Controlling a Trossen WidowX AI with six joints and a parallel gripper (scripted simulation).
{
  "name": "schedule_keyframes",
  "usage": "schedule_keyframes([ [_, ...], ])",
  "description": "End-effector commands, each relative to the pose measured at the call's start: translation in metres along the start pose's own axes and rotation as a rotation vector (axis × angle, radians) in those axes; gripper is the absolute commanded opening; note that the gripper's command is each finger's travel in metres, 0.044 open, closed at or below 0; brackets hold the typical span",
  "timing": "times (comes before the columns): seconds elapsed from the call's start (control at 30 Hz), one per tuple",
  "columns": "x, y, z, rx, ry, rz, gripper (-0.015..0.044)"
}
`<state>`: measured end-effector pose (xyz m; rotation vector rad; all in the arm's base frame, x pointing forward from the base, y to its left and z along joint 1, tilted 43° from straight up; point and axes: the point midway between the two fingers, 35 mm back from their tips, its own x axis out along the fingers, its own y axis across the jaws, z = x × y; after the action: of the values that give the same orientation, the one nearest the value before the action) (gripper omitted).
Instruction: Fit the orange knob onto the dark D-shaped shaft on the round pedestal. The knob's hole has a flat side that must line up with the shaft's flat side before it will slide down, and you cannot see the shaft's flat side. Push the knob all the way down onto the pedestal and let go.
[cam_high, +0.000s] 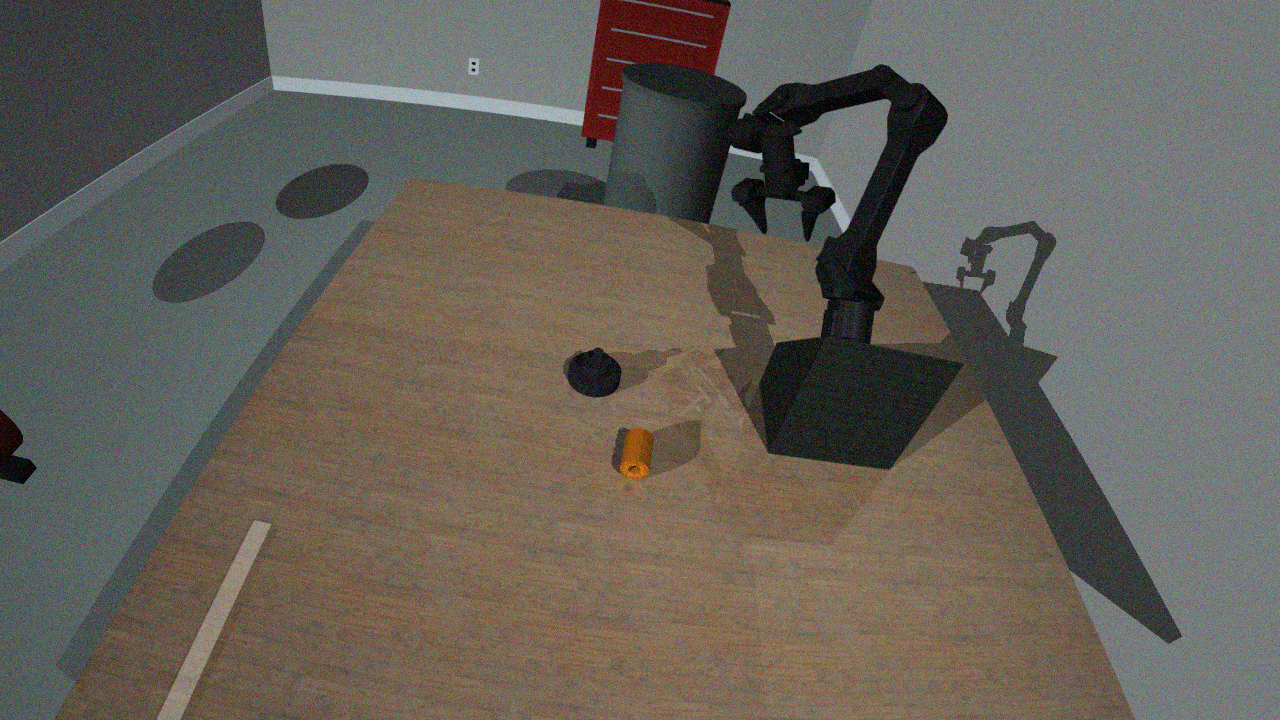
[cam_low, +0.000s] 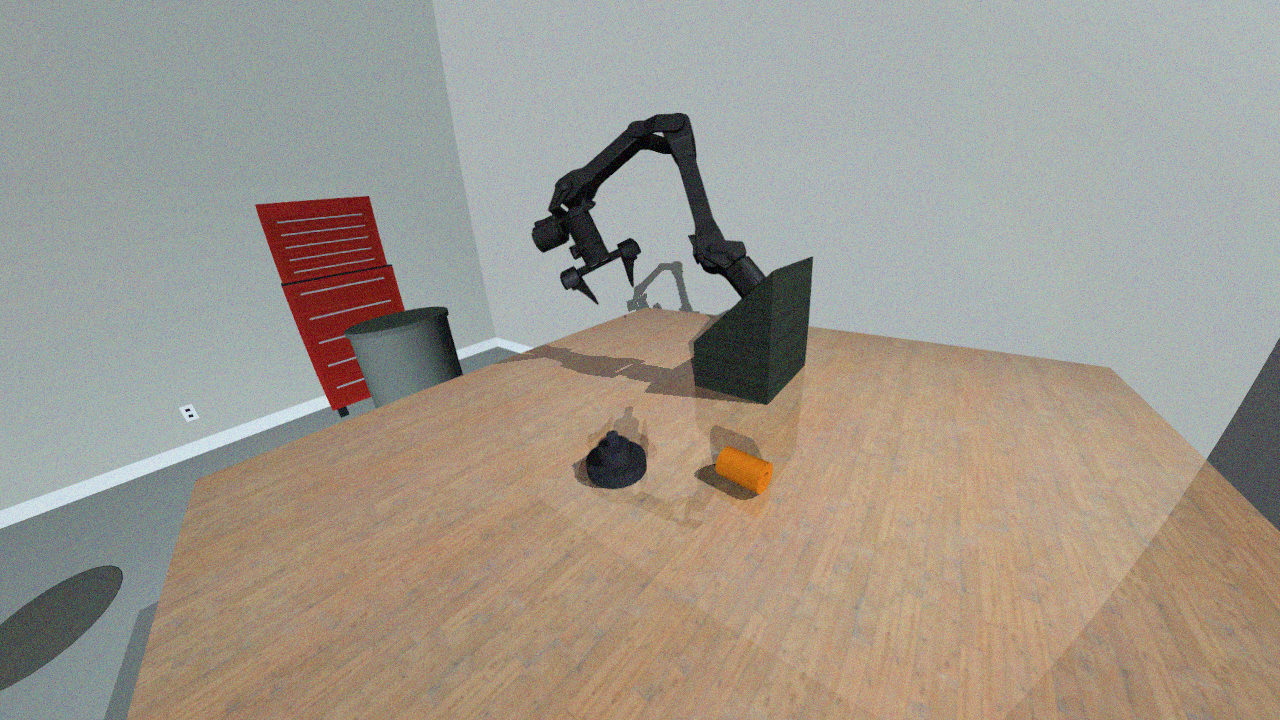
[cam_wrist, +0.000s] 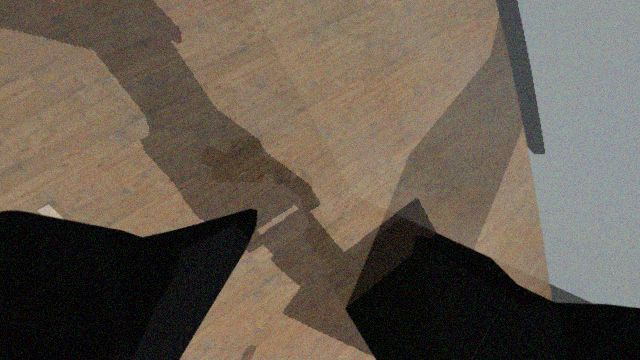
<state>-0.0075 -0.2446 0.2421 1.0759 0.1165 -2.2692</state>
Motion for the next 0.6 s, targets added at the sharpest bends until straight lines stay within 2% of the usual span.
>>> schedule_keyframes([
  [0.0, 0.003, 0.027, -0.025, -0.222, 0.018, 0.026, 0.0440],
  [0.1, 0.006, 0.053, -0.061, -0.490, 0.036, 0.050, 0.0440],
  [0.3, 0.006, 0.089, -0.173, -1.082, 0.054, 0.116, 0.0440],
  [0.57, -0.007, 0.080, -0.320, -1.952, -0.066, 0.185, 0.0440],
])
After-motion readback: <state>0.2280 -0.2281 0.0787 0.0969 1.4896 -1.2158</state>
